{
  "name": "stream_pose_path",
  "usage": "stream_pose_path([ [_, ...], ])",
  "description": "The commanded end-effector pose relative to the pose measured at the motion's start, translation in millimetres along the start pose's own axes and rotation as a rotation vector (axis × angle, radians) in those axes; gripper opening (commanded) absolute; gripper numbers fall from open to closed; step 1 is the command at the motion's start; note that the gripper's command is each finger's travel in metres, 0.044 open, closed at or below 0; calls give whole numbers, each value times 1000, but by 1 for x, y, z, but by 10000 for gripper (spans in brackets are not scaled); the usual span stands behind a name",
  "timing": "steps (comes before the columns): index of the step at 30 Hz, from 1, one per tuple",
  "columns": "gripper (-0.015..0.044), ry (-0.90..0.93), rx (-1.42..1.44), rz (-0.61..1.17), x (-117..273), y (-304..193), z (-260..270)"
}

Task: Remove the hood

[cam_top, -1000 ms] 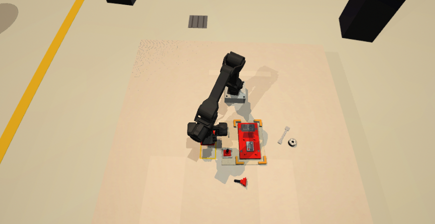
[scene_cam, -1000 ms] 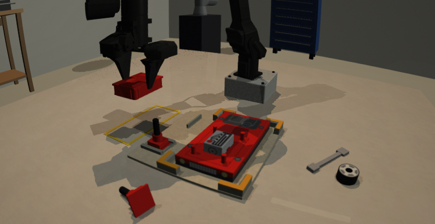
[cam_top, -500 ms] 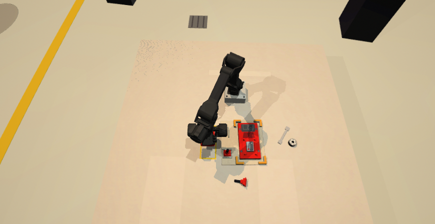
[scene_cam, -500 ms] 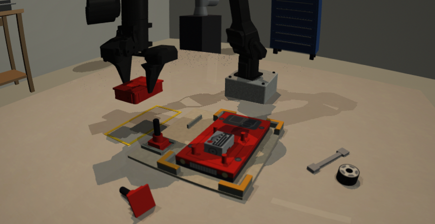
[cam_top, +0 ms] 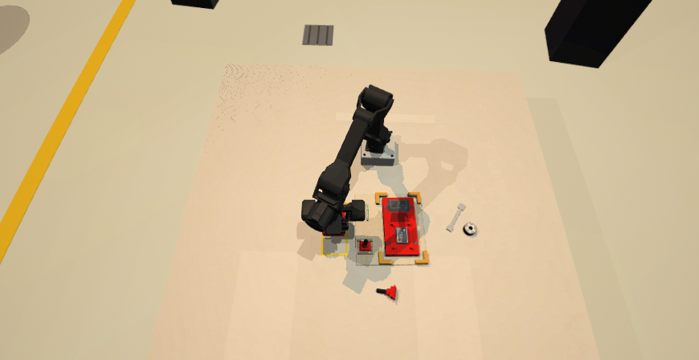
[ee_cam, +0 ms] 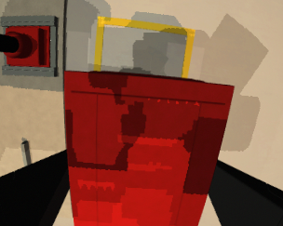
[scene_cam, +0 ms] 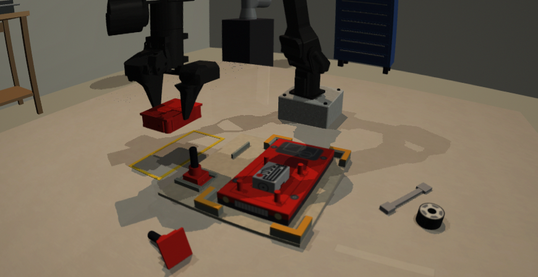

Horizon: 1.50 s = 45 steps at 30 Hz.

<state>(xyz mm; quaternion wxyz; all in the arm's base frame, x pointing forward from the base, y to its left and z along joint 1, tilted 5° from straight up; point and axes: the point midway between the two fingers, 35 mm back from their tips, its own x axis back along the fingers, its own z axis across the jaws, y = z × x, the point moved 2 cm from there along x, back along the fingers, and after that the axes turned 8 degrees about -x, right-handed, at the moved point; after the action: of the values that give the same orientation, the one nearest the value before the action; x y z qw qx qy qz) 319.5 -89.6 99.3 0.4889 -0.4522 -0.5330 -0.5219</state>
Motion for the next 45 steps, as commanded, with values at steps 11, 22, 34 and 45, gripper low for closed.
stream_pose_path([
  [11,0,5,0,7,-10,-2,1],
  [22,0,5,0,7,-16,-2,1],
  [34,0,5,0,7,-22,-3,1],
  [45,0,5,0,7,-29,-3,1],
])
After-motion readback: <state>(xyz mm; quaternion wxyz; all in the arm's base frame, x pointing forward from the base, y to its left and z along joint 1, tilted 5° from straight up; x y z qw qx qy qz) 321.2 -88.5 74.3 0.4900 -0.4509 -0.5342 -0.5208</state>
